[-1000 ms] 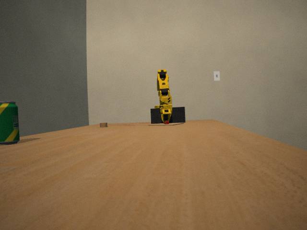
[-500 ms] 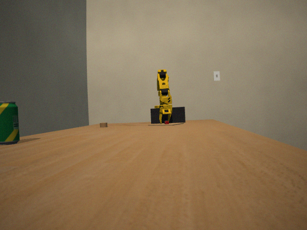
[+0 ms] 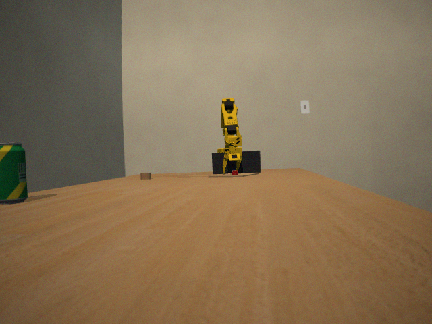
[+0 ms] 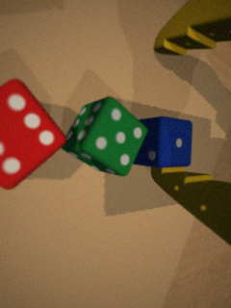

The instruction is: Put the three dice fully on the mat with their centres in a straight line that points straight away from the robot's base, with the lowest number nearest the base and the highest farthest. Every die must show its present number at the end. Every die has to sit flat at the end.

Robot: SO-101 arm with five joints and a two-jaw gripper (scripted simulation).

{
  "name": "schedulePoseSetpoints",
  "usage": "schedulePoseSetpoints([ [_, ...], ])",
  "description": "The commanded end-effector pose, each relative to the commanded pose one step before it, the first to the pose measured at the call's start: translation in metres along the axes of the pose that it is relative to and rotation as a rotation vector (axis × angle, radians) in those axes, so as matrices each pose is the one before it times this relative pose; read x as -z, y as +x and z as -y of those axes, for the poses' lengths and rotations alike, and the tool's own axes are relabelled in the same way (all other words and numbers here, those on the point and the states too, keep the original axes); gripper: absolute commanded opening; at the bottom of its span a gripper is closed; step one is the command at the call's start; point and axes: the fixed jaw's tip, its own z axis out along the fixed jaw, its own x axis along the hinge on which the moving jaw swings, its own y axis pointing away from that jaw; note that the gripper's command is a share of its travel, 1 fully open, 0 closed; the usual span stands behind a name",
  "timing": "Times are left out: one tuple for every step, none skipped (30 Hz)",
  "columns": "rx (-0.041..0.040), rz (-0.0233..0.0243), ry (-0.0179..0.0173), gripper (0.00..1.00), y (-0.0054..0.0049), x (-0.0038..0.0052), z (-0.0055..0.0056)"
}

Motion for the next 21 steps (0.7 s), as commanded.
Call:
schedulePoseSetpoints([
  [0.00495, -0.00123, -0.00098, 0.27, -0.00050, -0.000470, -0.00139],
  [0.00000, 0.00000, 0.00000, 0.27, -0.00020, 0.001351, 0.00000],
  [0.00000, 0.00000, 0.00000, 0.27, -0.00025, 0.001742, -0.00001],
  [0.00000, 0.00000, 0.00000, 0.27, -0.00028, 0.002132, 0.00000],
  [0.00000, 0.00000, 0.00000, 0.27, -0.00030, 0.002498, -0.00001],
  [0.00000, 0.00000, 0.00003, 0.27, -0.00029, 0.002840, -0.00001],
  [0.00000, 0.00000, 0.00000, 0.27, -0.00027, 0.003140, -0.00001],
  [0.00000, 0.00000, 0.00000, 0.27, -0.00023, 0.003397, 0.00000],
  [0.00000, 0.00000, 0.00000, 0.27, -0.00018, 0.003589, -0.00001],
  [0.00000, 0.00000, 0.00000, 0.27, -0.00010, 0.003721, -0.00001],
  [0.00000, 0.00000, 0.00000, 0.27, -0.00004, 0.003786, -0.00001],
  [0.00000, 0.00000, 0.00000, 0.27, 0.00000, 0.000000, 0.00000],
  [0.00000, 0.00000, 0.00000, 0.27, 0.00000, 0.000000, 0.00000],
  [0.00000, -0.00001, 0.00000, 0.27, 0.00005, 0.003785, -0.00001],
  [0.00000, 0.00000, 0.00000, 0.27, 0.00012, 0.003715, 0.00000],
  [0.00000, 0.00000, 0.00000, 0.27, 0.00019, 0.003571, -0.00001],
  [0.00000, 0.00000, 0.00000, 0.27, 0.00024, 0.003379, -0.00001],
  [0.00000, 0.00000, 0.00000, 0.27, 0.00028, 0.003115, 0.00000],
  [0.00000, 0.00000, 0.00000, 0.27, 0.00030, 0.002816, 0.00000],
  [0.00000, 0.00000, 0.00000, 0.27, 0.00030, 0.002480, 0.00000],
  [0.00000, 0.00000, 0.00000, 0.27, 0.00028, 0.002101, 0.00000],
])
